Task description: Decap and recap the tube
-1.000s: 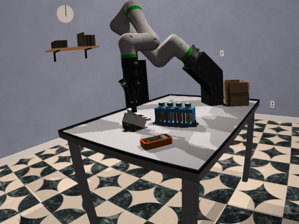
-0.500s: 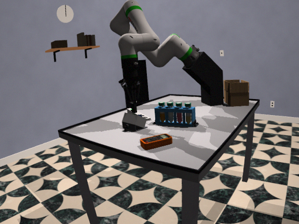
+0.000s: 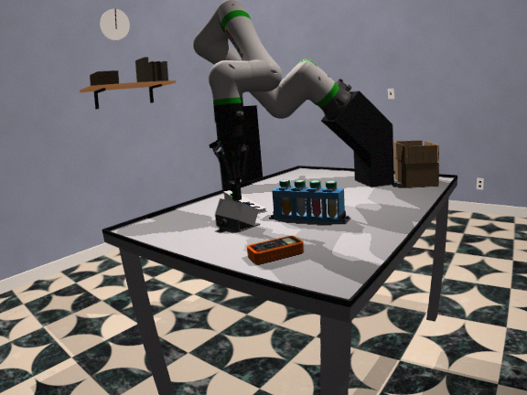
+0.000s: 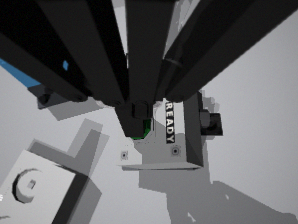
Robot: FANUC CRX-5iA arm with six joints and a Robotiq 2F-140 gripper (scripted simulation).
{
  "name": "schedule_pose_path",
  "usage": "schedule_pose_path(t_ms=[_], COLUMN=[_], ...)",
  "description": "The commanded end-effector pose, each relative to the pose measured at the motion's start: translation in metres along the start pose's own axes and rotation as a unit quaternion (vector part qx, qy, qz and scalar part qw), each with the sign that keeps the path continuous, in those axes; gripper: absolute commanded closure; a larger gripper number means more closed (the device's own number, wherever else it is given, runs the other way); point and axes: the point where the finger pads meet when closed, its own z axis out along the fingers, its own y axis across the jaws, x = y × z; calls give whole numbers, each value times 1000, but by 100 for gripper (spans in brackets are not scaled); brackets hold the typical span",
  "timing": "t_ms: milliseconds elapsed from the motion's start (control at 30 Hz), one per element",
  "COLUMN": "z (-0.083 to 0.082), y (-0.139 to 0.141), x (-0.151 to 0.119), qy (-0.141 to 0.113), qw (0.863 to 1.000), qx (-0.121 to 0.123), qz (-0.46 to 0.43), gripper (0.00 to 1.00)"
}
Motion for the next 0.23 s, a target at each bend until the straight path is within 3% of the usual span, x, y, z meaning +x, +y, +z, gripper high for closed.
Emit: schedule_pose_path(t_ms=[0, 200], z=[1, 3], y=[-1, -1], x=[0, 0], qy=[0, 0], qw=[1000, 1000], qx=[1, 1], qz=[0, 0], gripper=[90, 90])
